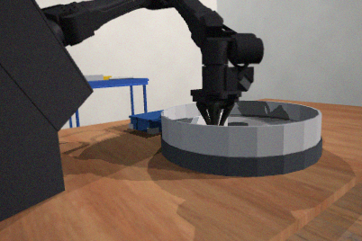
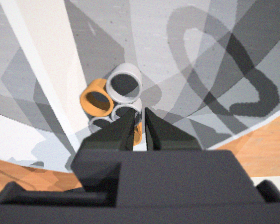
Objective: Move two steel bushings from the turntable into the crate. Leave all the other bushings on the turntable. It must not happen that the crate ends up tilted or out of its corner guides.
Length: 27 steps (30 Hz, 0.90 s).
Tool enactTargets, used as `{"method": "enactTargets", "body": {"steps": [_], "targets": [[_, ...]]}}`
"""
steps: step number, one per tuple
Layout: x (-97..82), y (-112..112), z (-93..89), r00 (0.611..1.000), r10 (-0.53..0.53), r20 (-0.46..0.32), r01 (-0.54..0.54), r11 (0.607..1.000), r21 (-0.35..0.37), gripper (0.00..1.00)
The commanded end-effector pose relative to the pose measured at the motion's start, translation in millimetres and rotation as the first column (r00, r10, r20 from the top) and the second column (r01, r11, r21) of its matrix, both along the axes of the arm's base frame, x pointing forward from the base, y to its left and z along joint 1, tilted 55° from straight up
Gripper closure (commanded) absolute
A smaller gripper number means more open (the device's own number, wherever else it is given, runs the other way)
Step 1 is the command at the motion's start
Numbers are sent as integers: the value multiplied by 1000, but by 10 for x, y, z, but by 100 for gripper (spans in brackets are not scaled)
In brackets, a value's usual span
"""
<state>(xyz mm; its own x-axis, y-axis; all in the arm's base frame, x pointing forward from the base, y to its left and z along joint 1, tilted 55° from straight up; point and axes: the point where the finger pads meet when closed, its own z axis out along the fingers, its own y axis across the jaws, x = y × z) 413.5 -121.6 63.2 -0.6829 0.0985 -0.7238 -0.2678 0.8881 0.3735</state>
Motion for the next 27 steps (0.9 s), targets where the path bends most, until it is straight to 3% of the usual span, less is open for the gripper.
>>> {"method": "enactTargets", "body": {"steps": [1, 6, 7, 27], "targets": [[32, -150, 201, 999, -19, 45, 20, 999, -28, 87], [32, -150, 201, 999, -19, 45, 20, 999, -28, 87], [32, -150, 201, 999, -19, 45, 20, 999, -28, 100], [29, -142, 204, 999, -17, 45, 18, 1000, -23, 100]]}}
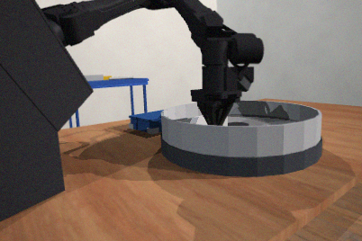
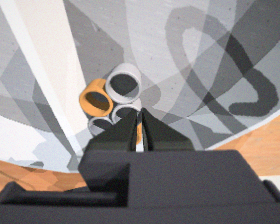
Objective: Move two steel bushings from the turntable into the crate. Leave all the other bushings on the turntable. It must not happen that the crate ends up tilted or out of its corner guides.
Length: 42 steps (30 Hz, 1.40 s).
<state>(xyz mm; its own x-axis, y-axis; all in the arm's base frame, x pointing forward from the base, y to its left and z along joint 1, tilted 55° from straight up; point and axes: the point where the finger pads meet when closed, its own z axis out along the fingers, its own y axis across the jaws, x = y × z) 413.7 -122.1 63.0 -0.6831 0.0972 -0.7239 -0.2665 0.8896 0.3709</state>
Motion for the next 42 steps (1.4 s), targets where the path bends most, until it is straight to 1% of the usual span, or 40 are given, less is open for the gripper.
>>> {"method": "enactTargets", "body": {"steps": [1, 28, 32, 36, 38, 42], "targets": [[28, -137, 207, 999, -16, 45, 17, 1000, -20, 100], [16, -144, 216, 999, -15, 46, 16, 1000, -22, 100], [-45, -180, 264, 999, -15, 46, 16, 1000, -22, 100], [-159, -247, 354, 999, -15, 45, 16, 1000, -23, 100], [-159, -247, 354, 999, -15, 45, 16, 1000, -23, 100], [-296, -329, 462, 999, -15, 45, 16, 1000, -24, 100]]}}
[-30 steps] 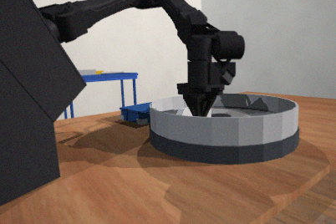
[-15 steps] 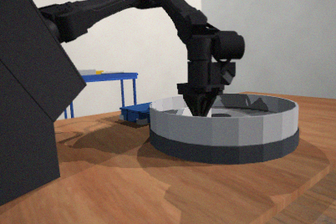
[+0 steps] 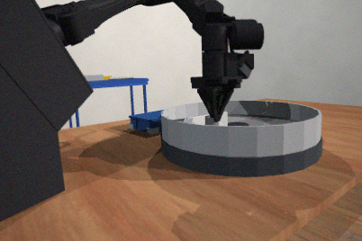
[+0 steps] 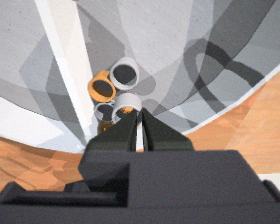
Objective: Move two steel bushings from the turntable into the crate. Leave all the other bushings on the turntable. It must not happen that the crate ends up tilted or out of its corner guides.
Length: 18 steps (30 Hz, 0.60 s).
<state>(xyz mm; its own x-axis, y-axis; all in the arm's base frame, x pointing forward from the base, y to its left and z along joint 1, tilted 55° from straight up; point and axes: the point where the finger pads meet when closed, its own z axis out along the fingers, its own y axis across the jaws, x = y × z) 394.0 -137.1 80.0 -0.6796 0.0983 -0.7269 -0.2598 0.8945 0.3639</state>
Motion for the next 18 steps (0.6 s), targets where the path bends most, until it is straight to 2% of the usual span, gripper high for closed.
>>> {"method": "enactTargets", "body": {"steps": [1, 9, 18], "targets": [[-134, -199, 319, 999, -6, 41, 7, 1000, -18, 100], [-328, -313, 472, 999, -7, 40, 8, 1000, -20, 100], [-356, -329, 494, 999, -7, 40, 8, 1000, -20, 100]]}}
